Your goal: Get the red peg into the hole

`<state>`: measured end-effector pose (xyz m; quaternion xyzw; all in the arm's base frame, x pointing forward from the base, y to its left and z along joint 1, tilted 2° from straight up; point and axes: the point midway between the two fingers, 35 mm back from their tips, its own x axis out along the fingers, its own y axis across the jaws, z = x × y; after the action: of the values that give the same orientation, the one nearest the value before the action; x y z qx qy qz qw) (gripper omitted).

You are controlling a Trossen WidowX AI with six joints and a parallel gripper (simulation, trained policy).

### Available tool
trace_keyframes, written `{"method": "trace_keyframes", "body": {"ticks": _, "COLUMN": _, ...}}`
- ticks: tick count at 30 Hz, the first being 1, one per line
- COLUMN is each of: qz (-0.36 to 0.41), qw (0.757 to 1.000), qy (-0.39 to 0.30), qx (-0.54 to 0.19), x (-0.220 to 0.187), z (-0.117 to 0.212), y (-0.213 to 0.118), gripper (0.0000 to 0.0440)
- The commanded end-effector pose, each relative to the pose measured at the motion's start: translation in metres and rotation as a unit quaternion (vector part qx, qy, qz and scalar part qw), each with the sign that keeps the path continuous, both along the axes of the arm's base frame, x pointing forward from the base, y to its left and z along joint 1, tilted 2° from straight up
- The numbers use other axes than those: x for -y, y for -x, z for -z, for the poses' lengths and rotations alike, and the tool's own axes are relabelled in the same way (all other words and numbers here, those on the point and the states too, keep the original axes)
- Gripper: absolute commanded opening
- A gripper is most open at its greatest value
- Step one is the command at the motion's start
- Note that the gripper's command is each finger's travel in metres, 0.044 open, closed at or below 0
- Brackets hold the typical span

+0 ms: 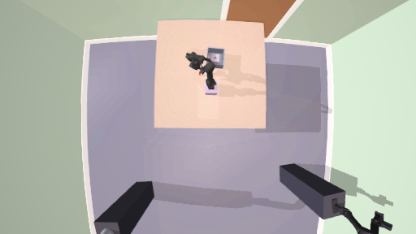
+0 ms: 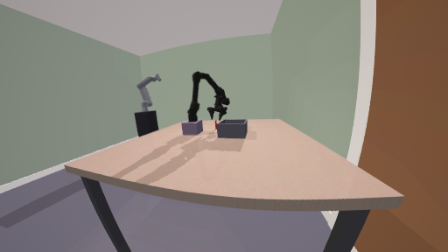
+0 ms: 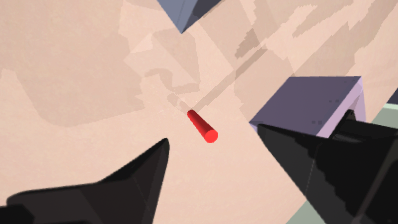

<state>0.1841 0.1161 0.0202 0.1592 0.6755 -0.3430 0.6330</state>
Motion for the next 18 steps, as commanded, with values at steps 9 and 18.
{"method": "trace_keyframes", "body": {"ticks": 9, "qz": -0.001, "qw": 1.0, "qy": 0.015, "qx": 0.002, "x": 0.007, "z": 0.039, "y": 0.005, "gripper": 0.041}}
{"method": "trace_keyframes", "body": {"ticks": 18, "qz": -0.003, "qw": 1.0, "qy": 0.025, "qx": -0.01, "x": 0.014, "z": 0.063, "y": 0.012, "gripper": 0.0213}}
